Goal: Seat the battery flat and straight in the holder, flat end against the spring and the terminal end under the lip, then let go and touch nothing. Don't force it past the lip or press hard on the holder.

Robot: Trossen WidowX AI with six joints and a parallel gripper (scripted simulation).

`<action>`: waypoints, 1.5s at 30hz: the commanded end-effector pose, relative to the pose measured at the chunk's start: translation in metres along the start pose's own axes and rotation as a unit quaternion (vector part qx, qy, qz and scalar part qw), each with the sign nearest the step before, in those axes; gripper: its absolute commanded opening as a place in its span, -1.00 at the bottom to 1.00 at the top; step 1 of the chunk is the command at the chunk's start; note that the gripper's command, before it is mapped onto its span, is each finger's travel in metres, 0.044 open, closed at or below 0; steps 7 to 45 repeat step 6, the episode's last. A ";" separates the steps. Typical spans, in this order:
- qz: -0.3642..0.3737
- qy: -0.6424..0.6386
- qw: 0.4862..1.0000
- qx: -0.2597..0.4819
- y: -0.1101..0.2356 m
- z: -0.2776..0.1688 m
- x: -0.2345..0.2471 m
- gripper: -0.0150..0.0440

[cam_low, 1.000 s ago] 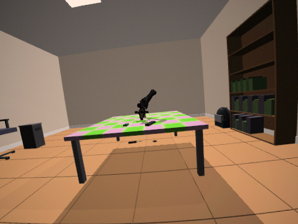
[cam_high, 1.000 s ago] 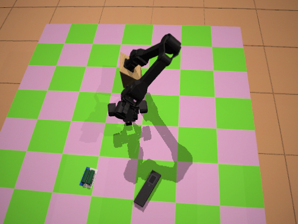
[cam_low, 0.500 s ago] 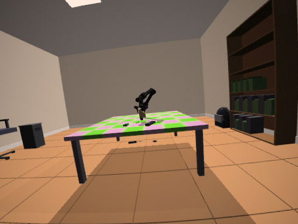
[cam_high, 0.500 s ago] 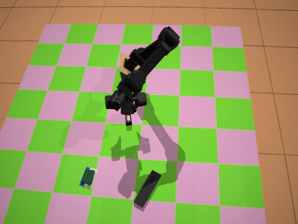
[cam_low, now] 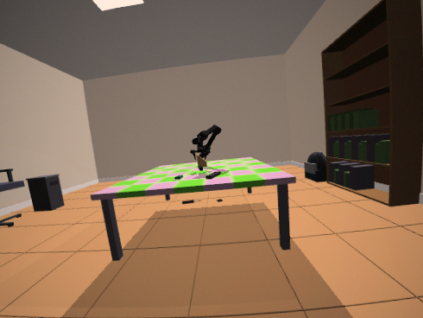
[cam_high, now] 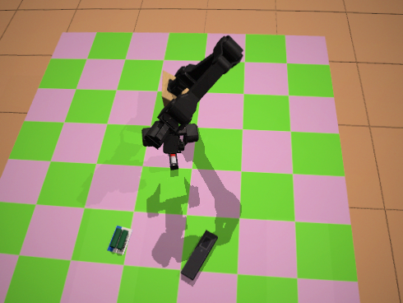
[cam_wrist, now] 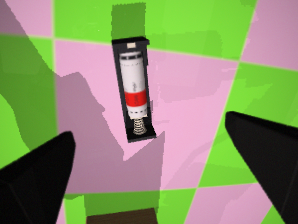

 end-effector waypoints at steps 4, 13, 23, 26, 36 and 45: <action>-0.003 0.001 1.000 0.002 0.001 0.000 0.000 1.00; -0.003 0.001 1.000 0.002 0.001 0.000 0.000 1.00; -0.003 0.001 1.000 0.002 0.001 0.000 0.000 1.00; -0.003 0.001 1.000 0.002 0.001 0.000 0.000 1.00; -0.003 0.001 1.000 0.002 0.001 0.000 0.000 1.00; -0.003 0.001 1.000 0.002 0.001 0.000 0.000 1.00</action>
Point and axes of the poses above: the point midway between the two fingers, 35 mm back from their tips, its own y axis back along the fingers, its own x axis across the jaws, z = x × y, the point moved 7 cm from there along y, back along the fingers, and after that the axes turned 15 degrees about y, right-handed, at the moved point
